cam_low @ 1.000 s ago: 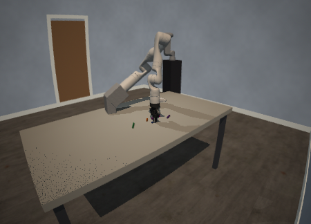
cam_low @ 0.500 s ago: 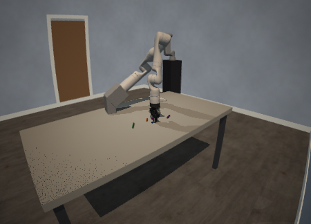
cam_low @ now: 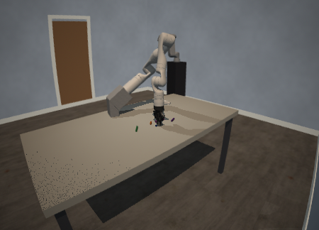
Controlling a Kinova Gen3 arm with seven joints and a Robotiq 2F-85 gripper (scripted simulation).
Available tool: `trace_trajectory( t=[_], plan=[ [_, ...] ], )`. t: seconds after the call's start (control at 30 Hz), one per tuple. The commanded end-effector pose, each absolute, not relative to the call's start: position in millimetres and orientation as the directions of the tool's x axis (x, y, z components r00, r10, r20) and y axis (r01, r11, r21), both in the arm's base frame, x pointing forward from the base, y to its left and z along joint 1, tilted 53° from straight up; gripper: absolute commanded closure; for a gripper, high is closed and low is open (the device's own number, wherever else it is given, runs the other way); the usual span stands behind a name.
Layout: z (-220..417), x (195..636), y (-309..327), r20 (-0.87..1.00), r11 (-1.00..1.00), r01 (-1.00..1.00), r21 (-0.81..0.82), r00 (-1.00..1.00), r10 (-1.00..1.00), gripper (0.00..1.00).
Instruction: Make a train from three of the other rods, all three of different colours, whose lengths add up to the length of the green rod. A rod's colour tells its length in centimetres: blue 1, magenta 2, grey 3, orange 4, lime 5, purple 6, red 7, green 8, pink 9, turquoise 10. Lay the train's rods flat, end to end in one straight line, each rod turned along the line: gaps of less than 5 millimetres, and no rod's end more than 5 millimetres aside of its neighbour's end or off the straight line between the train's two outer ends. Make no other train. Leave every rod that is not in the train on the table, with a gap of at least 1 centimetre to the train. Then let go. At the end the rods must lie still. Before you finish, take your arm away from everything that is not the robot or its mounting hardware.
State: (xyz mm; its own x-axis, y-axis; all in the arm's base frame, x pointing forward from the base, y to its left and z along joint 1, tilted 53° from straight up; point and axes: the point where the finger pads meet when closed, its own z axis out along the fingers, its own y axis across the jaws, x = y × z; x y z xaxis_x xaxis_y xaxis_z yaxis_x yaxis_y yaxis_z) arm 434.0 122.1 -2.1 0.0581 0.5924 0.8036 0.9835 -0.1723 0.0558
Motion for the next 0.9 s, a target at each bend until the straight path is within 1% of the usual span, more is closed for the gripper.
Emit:
trace_trajectory(
  t=[0.0,0.33,0.87],
  plan=[
    [-4,436,123,0.8,-0.165,0.984,0.07,0.044,0.598,0.76],
    [3,432,115,0.801,-0.163,0.984,0.067,0.045,0.597,0.76],
    [44,424,60,0.8,-0.166,0.983,0.072,0.042,0.598,0.76]
  ],
)
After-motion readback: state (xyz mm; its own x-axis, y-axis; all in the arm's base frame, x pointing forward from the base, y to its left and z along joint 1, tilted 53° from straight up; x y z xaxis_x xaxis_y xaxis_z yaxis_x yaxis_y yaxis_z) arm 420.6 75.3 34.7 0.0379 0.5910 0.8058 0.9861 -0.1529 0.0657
